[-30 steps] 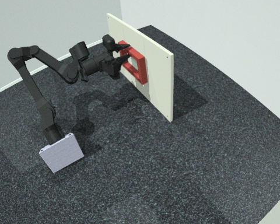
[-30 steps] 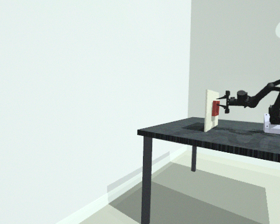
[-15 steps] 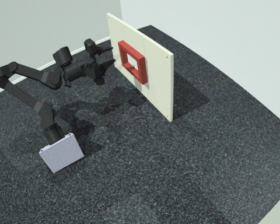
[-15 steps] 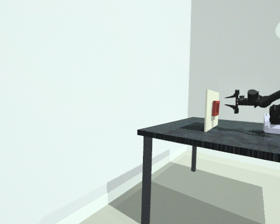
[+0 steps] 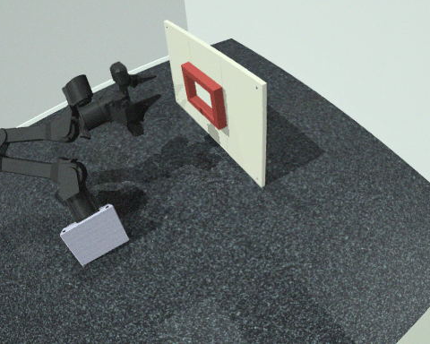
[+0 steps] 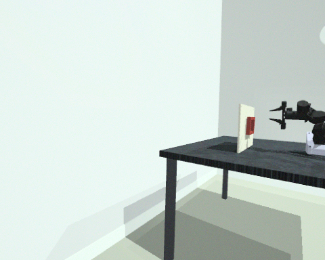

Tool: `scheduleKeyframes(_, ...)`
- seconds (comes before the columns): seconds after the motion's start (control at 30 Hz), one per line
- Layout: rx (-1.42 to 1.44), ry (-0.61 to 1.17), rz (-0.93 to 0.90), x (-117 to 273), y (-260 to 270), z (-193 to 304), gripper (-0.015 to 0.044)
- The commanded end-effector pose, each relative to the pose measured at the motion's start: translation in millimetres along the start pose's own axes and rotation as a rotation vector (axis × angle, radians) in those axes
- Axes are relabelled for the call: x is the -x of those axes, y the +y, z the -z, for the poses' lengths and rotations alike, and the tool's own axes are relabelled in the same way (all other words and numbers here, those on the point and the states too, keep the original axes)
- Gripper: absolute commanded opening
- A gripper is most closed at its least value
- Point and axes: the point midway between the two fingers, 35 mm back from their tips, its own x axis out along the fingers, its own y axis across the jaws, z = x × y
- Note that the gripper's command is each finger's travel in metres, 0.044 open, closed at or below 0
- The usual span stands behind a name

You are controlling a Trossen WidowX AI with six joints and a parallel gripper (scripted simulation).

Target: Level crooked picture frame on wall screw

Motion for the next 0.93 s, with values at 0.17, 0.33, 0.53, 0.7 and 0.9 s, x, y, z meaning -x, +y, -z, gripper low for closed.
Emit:
scheduleKeyframes(0.17, 0.042, 0.043, -0.005, 61.4, 16.5, 7.3, 0.0260)
scheduleKeyframes(0.33, 0.053, 0.050, -0.004, 76.9, 12.2, 11.3, 0.0260)
scheduleKeyframes(0.53, 0.046, 0.043, -0.006, 72.0, 14.0, 8.2, 0.0260)
scheduleKeyframes(0.7, 0.072, 0.065, -0.007, 76.8, 12.1, 10.7, 0.0260)
scheduleKeyframes(0.9, 0.072, 0.065, -0.007, 76.8, 12.1, 10.7, 0.0260)
